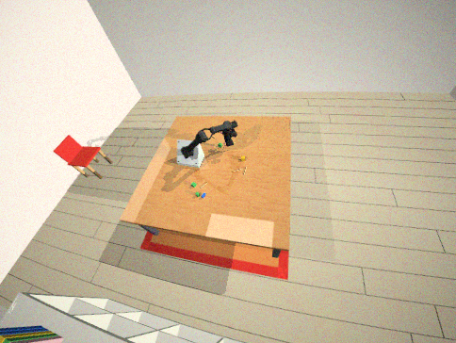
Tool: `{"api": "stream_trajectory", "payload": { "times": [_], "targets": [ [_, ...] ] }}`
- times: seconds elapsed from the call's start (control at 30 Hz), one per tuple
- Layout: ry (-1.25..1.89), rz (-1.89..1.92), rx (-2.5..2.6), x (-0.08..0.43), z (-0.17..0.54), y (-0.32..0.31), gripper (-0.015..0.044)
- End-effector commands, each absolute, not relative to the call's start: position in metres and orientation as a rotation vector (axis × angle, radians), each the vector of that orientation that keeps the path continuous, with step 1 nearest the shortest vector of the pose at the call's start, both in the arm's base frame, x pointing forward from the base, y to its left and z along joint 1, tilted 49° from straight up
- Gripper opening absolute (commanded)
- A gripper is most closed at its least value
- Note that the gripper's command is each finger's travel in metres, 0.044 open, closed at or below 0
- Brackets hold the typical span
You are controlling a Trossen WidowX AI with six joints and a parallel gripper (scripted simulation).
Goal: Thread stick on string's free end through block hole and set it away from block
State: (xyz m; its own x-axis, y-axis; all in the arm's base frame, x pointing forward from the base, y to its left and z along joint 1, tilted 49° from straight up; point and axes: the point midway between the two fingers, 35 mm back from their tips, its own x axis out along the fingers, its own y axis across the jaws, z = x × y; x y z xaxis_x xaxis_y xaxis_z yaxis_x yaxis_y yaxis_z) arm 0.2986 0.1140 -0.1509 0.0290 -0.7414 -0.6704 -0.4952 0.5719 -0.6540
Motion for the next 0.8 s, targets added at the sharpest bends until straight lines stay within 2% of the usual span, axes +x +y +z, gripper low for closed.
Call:
{"api": "stream_trajectory", "payload": {
  "times": [0.0, 0.77],
  "targets": [
    [1.656, -0.133, -1.167, 0.300, -0.153, 0.120, 0.0000],
    [1.751, 0.612, -1.766, 0.300, -0.168, 0.134, 0.0000]
  ]
}}
